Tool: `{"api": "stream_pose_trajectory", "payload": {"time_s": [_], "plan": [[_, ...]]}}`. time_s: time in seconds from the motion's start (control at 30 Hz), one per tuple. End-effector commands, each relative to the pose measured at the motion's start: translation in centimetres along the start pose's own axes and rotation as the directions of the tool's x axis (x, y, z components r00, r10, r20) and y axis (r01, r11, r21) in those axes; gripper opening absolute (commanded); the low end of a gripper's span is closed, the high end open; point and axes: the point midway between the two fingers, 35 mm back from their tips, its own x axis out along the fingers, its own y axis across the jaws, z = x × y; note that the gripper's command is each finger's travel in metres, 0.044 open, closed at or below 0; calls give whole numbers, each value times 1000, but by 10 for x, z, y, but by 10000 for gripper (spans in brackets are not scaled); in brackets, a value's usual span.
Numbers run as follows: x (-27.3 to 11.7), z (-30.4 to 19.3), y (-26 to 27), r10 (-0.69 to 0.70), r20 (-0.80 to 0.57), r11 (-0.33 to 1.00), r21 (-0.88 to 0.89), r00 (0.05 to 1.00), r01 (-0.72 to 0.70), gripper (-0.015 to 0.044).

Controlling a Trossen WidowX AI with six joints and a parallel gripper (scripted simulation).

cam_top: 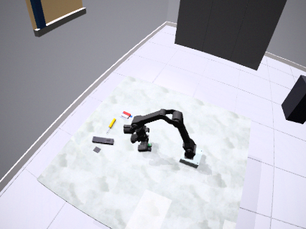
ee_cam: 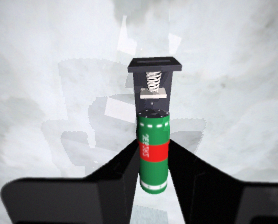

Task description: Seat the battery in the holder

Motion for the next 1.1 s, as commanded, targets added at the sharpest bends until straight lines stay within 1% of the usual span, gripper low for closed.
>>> {"api": "stream_pose_trajectory", "payload": {"time_s": [0.0,0.9,1.07], "plan": [[3,3,-1,-2,-28,1000,5,1000,2,85],[13,12,-1,3,-205,1000,7,979,-2,85],[13,13,-1,4,-215,1000,7,977,-2,85]]}}
